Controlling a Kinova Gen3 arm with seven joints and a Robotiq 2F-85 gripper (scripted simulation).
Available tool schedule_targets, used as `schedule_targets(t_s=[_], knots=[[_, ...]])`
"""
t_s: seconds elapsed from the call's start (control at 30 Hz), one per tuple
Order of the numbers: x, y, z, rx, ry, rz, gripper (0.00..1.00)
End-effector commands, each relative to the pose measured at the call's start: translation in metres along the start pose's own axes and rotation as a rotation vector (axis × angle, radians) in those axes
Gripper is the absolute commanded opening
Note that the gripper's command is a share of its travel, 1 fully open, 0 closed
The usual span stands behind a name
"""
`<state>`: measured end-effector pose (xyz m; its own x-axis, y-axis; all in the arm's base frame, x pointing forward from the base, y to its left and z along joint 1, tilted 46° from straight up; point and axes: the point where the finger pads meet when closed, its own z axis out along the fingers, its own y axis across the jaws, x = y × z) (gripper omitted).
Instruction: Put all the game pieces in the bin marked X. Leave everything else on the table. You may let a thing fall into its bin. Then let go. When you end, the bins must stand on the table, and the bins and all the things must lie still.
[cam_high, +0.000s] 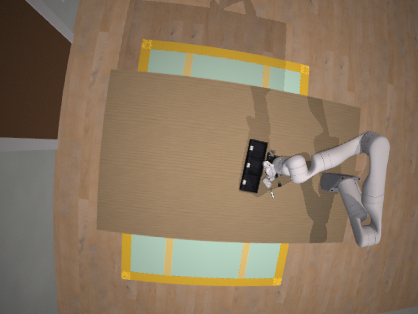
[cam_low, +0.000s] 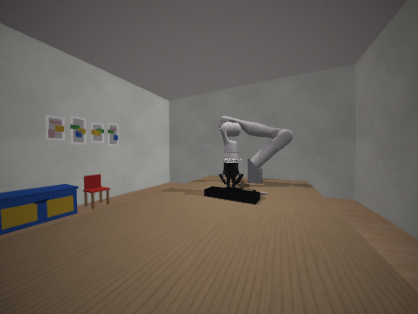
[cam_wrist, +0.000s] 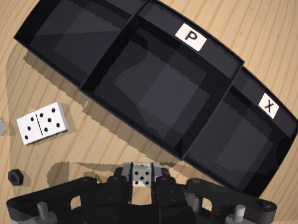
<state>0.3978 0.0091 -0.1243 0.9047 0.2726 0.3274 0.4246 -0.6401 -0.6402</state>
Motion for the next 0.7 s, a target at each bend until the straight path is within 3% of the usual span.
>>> schedule_targets(t_s=[0.0, 0.57, 0.67], knots=[[0.001, 0.002, -0.009, -0.006, 0.003, 0.000, 0.11], [0.001, 0.001, -0.059, -0.006, 0.003, 0.000, 0.11], [0.001, 0.001, -0.059, -0.006, 0.003, 0.000, 0.11]])
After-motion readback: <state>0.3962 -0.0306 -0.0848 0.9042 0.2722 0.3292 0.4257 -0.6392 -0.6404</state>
